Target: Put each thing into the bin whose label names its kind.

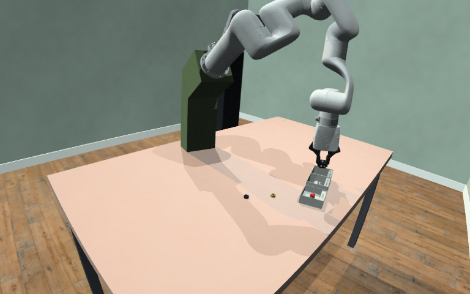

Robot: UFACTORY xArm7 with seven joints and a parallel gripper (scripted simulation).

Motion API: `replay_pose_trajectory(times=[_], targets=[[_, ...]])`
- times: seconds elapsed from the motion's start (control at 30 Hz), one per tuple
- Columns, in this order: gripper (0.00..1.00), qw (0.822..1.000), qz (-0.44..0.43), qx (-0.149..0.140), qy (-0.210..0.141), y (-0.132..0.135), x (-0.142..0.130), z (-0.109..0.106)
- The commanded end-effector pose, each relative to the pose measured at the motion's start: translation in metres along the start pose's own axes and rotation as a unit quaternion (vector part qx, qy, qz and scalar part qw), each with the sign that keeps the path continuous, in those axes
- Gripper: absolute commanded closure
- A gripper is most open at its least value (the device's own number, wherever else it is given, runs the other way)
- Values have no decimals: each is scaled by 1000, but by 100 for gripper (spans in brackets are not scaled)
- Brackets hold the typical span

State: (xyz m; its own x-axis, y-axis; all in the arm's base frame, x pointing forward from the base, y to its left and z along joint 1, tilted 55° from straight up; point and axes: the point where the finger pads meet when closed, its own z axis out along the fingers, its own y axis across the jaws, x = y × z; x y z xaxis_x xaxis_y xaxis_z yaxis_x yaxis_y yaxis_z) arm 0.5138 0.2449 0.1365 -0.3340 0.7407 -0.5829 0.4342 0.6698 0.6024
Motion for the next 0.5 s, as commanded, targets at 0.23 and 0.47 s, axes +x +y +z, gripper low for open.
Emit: replay_pose_trajectory(times=[0.23, 0.47], targets=[[100, 992, 123, 24, -8, 1, 0, 1], [100, 992, 123, 24, -8, 1, 0, 1]])
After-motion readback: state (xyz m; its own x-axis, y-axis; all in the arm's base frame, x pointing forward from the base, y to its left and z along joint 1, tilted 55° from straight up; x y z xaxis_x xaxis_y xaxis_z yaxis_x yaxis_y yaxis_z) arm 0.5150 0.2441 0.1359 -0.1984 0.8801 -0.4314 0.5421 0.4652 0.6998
